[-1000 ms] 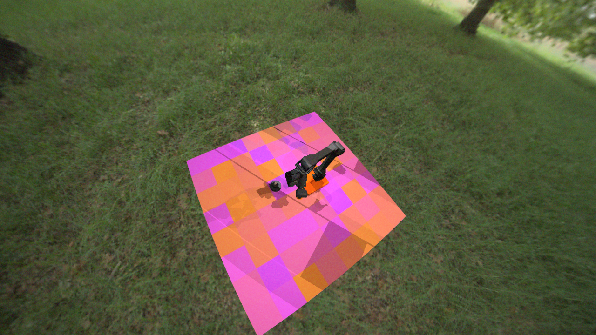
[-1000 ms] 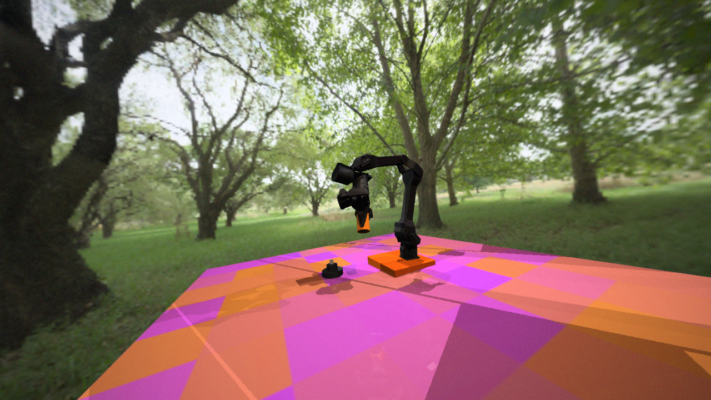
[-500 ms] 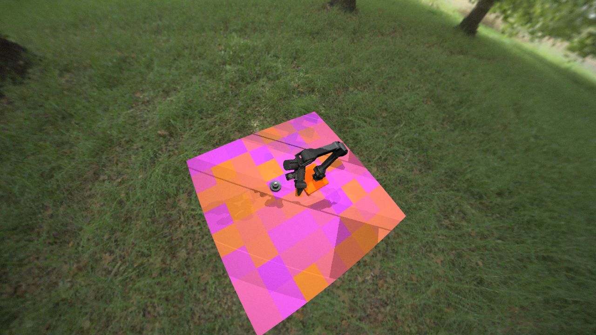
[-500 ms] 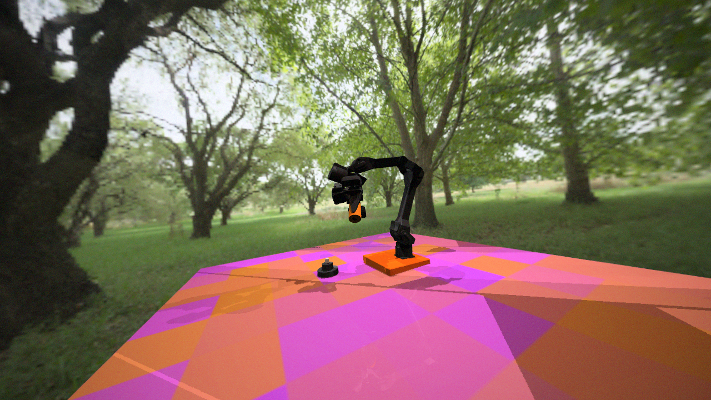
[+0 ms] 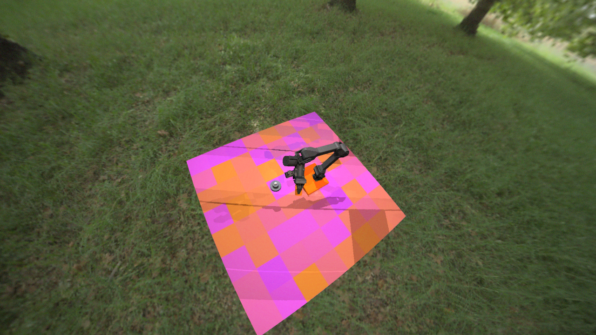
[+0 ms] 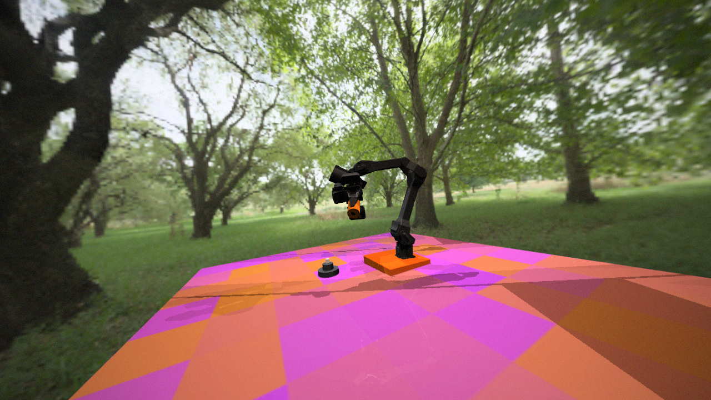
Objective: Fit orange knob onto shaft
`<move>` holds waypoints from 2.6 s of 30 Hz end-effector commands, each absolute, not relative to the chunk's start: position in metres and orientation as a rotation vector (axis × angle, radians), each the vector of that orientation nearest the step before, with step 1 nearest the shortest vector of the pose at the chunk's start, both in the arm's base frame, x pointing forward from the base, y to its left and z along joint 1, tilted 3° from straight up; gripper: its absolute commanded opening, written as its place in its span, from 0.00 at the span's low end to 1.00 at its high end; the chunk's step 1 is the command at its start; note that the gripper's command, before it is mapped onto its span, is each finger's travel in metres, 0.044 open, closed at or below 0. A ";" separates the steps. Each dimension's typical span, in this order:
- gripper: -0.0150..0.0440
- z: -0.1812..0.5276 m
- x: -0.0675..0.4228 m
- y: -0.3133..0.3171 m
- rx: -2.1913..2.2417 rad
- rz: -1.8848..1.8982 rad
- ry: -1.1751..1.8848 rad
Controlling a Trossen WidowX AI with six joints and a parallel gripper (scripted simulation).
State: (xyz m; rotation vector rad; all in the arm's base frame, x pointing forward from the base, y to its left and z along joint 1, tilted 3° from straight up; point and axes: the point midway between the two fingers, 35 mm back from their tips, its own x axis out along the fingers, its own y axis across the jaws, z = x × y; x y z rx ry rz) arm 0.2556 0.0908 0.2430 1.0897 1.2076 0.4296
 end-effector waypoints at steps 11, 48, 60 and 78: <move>0.25 0.240 0.255 0.090 1.129 0.482 1.173; 0.25 0.227 0.256 0.094 1.046 0.388 1.232; 0.25 0.203 0.259 0.103 0.832 0.144 1.372; 0.25 0.168 0.264 0.117 0.502 -0.210 1.527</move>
